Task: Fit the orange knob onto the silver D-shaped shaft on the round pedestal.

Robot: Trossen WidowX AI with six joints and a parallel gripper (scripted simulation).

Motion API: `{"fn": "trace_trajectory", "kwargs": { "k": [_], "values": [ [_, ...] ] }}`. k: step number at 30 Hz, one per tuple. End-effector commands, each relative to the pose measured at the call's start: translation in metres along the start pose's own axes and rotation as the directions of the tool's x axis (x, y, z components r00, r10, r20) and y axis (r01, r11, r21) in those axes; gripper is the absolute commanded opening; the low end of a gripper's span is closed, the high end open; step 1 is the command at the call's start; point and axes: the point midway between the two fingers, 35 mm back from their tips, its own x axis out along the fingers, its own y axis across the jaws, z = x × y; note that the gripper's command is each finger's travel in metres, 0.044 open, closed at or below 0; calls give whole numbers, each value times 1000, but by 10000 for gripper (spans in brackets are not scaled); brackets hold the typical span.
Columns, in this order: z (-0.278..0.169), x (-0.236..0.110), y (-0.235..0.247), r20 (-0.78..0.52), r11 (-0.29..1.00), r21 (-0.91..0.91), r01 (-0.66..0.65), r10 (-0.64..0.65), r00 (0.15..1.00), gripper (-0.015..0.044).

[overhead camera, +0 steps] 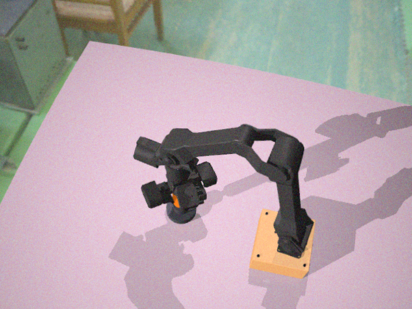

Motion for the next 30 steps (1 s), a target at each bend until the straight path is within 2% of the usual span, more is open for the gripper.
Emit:
{"fn": "trace_trajectory", "kwargs": {
  "k": [1,23,30],
  "values": [
    [0,1,0,0,1000,-5,2,-2,1000,0],
    [-1,-4,-1,0,1000,-5,2,-2,1000,0],
    [0,-3,-1,0,979,-202,2,-2,1000,0]
  ]
}}
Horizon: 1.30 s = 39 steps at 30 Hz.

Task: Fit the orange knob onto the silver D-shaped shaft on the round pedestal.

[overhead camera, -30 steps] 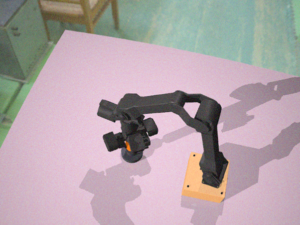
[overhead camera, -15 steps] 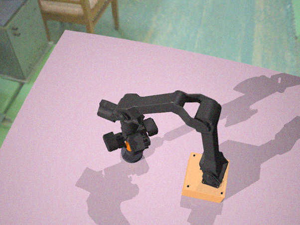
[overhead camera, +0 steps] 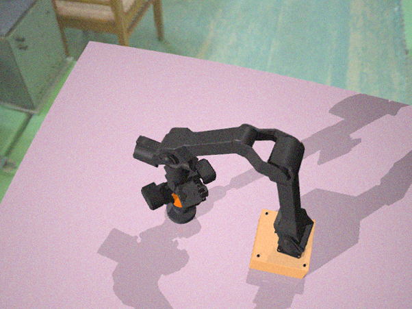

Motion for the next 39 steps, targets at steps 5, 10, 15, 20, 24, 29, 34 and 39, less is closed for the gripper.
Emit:
{"fn": "trace_trajectory", "kwargs": {
  "k": [5,10,15,20,24,29,34,39],
  "values": [
    [2,2,0,2,993,-114,1,-1,1000,0],
    [1,3,0,2,993,-114,1,-1,1000,0],
    [0,3,0,2,993,-114,1,-1,1000,0],
    [0,4,0,2,993,-114,1,-1,1000,0],
    [0,4,0,2,993,-114,1,-1,1000,0],
    [0,4,0,2,993,-114,1,-1,1000,0],
    [1,1,0,2,993,-114,1,-1,1000,0],
    [1,-1,0,2,990,-142,1,-1,1000,0]
  ]
}}
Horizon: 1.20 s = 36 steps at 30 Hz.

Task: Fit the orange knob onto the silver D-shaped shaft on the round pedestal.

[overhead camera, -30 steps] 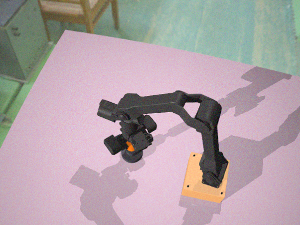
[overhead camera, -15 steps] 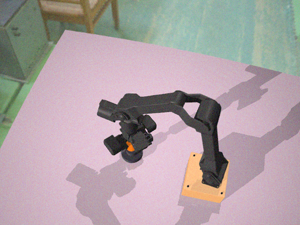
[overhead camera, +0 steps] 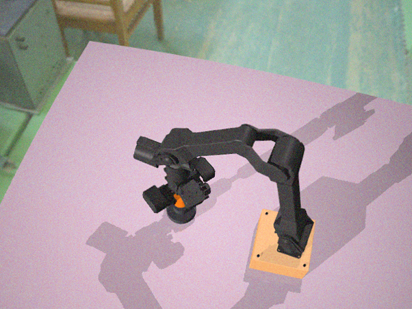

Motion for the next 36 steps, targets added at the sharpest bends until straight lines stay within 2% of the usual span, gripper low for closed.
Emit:
{"fn": "trace_trajectory", "kwargs": {
  "k": [1,6,36],
  "values": [
    [0,-2,0,0,998,-55,2,-2,1000,0],
    [0,0,-1,0,979,-205,2,-2,1000,0],
    [1,3,0,0,979,-205,2,-2,1000,0]
  ]
}}
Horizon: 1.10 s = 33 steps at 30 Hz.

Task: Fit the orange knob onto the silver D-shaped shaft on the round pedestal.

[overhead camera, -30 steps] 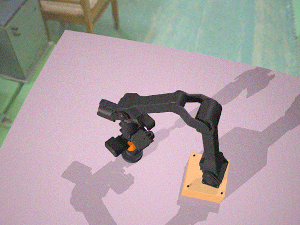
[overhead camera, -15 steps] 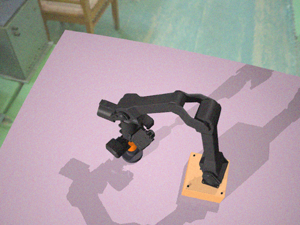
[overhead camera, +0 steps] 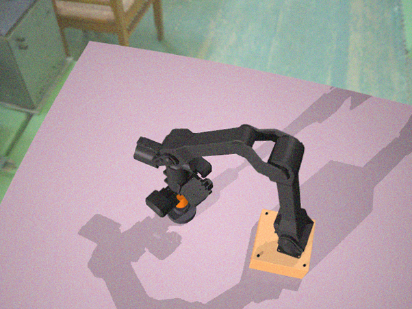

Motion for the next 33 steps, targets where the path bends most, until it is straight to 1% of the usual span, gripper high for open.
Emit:
{"fn": "trace_trajectory", "kwargs": {
  "k": [1,10,12,15,19,22,25,29,33],
  "values": [
    [1,1,0,1,1000,-3,1,-1,1000,0],
    [0,-5,0,1,1000,-3,1,-1,1000,0],
    [0,-5,0,1,1000,22,1,-1,1000,0],
    [0,-5,0,1,992,126,1,-1,1000,0],
    [-1,-4,-1,0,929,371,1,-1,1000,0],
    [-2,-3,-1,0,831,556,1,-1,1000,0],
    [-2,-2,0,0,697,717,1,-1,1000,0],
    [-2,-1,0,0,472,882,0,-1,1000,0],
    [-1,0,1,0,211,978,0,-1,1000,0]
  ]
}}
